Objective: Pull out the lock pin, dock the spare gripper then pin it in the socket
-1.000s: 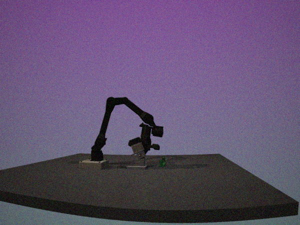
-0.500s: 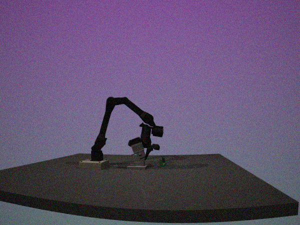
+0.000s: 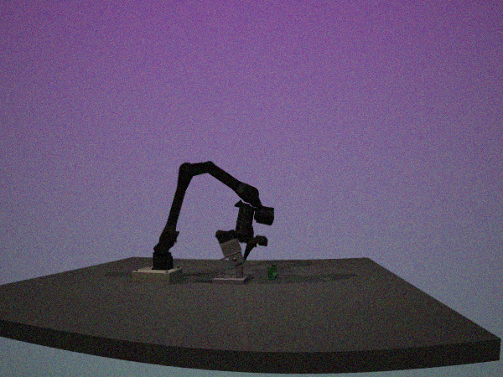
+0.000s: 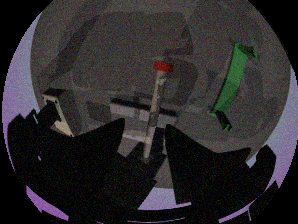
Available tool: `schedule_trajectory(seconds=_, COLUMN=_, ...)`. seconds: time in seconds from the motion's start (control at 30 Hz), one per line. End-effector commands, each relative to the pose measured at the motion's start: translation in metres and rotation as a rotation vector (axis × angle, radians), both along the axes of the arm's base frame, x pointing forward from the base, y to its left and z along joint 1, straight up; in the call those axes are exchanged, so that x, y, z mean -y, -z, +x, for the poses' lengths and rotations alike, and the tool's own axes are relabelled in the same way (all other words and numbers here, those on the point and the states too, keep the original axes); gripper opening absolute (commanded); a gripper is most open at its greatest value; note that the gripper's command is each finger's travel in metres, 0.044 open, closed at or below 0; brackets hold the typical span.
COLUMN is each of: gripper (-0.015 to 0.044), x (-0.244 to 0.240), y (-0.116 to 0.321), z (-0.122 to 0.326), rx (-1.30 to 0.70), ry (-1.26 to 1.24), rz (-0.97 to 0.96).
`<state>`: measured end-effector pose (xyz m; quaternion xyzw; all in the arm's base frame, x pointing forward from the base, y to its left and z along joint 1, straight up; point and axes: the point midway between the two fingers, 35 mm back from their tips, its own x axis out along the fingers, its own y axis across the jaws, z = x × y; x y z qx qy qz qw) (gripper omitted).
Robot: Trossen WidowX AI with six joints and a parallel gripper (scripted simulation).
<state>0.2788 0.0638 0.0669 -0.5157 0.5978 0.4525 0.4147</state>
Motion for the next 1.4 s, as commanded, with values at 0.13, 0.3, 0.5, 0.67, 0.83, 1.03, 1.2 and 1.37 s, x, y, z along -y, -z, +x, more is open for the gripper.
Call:
schedule_trajectory(seconds=0.13, gripper=0.02, x=-0.012, y=-0.016, z=0.0, rx=-0.002, ry=-0.002, rz=-0.002)
schedule_trajectory(seconds=0.3, gripper=0.02, x=-0.019, y=-0.026, z=0.0, rx=-0.003, ry=-0.006, rz=-0.007)
schedule_trajectory(seconds=0.5, gripper=0.02, x=-0.027, y=-0.039, z=0.0, rx=-0.003, ry=-0.011, rz=-0.012)
schedule_trajectory(seconds=0.67, gripper=0.02, x=-0.034, y=-0.05, z=0.0, rx=-0.001, ry=-0.015, rz=-0.015)
schedule_trajectory(seconds=0.83, gripper=0.02, x=-0.04, y=-0.061, z=-0.001, rx=0.002, ry=-0.019, rz=-0.018)
schedule_trajectory(seconds=1.03, gripper=0.0305, x=-0.038, y=-0.06, z=-0.001, rx=0.006, ry=-0.022, rz=-0.021)
schedule_trajectory(seconds=1.2, gripper=0.0436, x=-0.038, y=-0.06, z=-0.001, rx=0.006, ry=-0.022, rz=-0.021)
schedule_trajectory(seconds=1.37, gripper=0.044, x=-0.038, y=-0.06, z=-0.001, rx=0.006, ry=-0.022, rz=-0.021)
